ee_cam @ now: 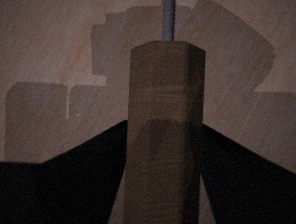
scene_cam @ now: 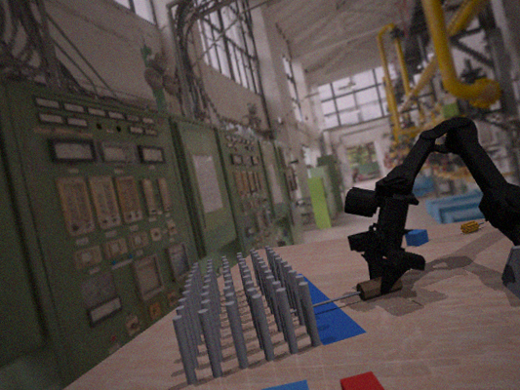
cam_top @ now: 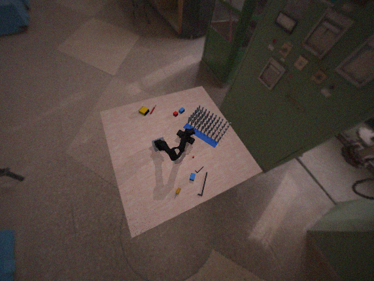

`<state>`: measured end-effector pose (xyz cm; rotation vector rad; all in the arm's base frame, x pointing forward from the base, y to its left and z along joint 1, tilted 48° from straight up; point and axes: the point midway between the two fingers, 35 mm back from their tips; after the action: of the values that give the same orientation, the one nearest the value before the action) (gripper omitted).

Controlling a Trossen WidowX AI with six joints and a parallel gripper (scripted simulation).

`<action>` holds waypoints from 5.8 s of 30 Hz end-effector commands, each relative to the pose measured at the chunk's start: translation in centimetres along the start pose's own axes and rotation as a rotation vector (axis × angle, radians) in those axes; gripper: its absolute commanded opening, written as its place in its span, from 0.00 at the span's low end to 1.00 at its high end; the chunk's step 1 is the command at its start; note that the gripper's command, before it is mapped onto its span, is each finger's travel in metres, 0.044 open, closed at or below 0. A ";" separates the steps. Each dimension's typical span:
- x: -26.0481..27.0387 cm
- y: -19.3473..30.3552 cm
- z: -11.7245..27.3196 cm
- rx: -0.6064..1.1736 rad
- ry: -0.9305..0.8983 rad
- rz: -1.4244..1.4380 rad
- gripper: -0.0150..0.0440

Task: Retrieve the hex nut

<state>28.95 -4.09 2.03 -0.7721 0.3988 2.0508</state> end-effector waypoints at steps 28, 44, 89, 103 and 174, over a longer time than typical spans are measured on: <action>0.0 1.4 0.7 -0.004 -0.005 0.005 0.25; -0.1 2.1 1.0 -0.004 -0.005 0.005 0.25; -0.2 4.0 1.9 -0.003 -0.005 0.006 0.25; -0.3 3.6 2.5 -0.003 -0.005 0.004 0.25; 1.5 -1.2 16.0 0.010 -0.069 0.110 0.25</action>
<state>22.78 4.88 13.45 -0.7079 0.4261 2.1205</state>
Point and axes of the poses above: the point midway between the two fingers, 35 mm back from their tips, its own z axis back along the fingers, its own x axis across the jaws, y = z × x, and after that the axes turned 4 degrees about -z, right-handed
